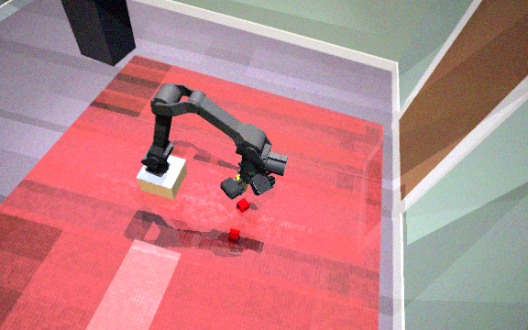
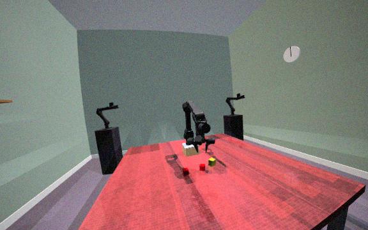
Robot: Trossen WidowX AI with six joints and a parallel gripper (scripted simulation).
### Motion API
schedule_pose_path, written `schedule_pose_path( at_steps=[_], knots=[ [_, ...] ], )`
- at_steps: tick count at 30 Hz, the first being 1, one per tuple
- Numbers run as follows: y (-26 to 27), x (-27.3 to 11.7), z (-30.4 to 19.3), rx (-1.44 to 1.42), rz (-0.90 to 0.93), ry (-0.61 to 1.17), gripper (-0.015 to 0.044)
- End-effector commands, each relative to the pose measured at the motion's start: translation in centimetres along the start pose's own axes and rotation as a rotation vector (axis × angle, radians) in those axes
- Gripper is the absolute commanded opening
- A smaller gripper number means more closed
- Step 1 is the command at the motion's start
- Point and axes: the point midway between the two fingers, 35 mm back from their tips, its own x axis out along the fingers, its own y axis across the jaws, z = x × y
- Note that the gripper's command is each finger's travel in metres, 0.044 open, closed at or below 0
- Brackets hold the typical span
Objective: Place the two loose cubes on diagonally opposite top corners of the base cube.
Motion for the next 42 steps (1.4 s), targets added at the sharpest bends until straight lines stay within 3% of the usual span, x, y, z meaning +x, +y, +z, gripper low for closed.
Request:
schedule_pose_path(
  at_steps=[1,5,40,42],
  knots=[
    [-0.2,2.5,0.0,0.009,-0.013,0.005,0.0265],
    [-0.3,6.0,-0.2,0.009,-0.013,0.005,0.0265],
    [-0.4,10.9,-0.2,0.009,-0.013,0.006,0.0265],
    [-0.4,10.9,-0.2,0.009,-0.013,0.006,0.0212]
  ],
)
